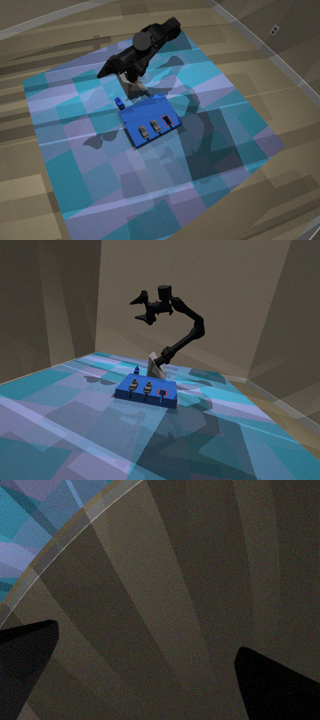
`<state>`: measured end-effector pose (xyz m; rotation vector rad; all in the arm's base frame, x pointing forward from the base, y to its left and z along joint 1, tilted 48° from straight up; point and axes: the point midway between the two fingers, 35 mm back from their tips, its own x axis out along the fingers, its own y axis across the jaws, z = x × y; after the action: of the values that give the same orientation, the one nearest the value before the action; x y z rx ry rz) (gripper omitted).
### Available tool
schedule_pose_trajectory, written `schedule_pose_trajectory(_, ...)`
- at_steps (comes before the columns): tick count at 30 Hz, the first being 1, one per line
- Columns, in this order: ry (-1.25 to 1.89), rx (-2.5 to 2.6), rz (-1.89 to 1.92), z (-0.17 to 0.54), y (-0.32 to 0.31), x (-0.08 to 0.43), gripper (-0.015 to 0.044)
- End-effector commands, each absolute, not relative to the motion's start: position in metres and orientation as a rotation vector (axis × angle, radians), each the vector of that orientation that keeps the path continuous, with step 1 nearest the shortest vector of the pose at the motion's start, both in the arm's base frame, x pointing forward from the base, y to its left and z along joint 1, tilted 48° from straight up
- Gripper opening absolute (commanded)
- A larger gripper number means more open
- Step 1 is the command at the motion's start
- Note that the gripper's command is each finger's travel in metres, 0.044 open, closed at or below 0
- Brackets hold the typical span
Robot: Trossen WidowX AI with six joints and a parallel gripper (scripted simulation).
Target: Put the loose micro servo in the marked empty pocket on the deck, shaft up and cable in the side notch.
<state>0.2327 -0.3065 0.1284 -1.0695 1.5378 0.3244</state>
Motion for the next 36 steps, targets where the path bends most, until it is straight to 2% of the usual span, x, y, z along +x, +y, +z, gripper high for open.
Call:
schedule_pose_trajectory(1, 1.526, -0.945, 0.401, 0.093, -0.292, 0.227, 0.044)
schedule_pose_trajectory(20, 1.5, -0.357, 0.654, -0.021, -0.212, 0.183, 0.044)
schedule_pose_trajectory(36, 1.476, 0.215, 0.79, -0.068, -0.122, 0.137, 0.044)
